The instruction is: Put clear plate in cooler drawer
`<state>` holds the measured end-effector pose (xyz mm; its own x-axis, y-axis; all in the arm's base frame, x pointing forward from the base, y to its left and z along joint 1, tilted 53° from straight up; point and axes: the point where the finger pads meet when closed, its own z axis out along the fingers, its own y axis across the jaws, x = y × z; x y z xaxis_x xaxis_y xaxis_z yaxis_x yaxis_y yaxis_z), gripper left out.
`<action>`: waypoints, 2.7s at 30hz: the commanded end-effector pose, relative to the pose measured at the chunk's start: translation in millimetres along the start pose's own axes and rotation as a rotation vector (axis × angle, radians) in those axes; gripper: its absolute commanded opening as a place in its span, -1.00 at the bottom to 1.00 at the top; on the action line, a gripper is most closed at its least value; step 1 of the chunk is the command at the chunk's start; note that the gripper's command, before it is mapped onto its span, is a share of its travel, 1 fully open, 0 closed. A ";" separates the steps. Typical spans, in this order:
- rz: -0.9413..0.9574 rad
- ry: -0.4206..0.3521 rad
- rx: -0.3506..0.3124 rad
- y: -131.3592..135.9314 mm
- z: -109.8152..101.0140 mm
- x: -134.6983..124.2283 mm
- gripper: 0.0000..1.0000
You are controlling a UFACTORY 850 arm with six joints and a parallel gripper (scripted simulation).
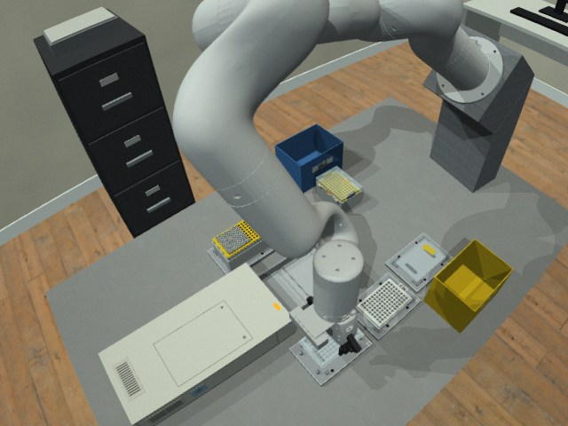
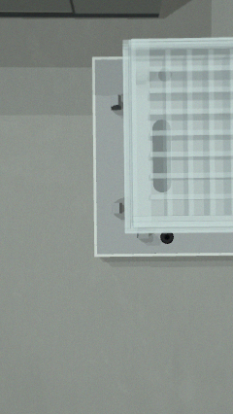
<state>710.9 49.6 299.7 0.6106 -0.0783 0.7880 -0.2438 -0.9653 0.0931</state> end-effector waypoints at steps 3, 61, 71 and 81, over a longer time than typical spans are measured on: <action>0.000 0.001 0.000 -0.2 -12.4 0.5 -1.00; 0.000 0.001 0.000 -0.2 -83.7 0.5 -1.00; -0.300 0.001 0.000 21.3 -83.7 -10.2 -1.00; -0.567 0.001 0.000 40.4 -83.7 -19.7 -1.00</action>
<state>631.6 42.7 341.3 0.6509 0.3190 0.6889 0.0221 -0.9150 0.4028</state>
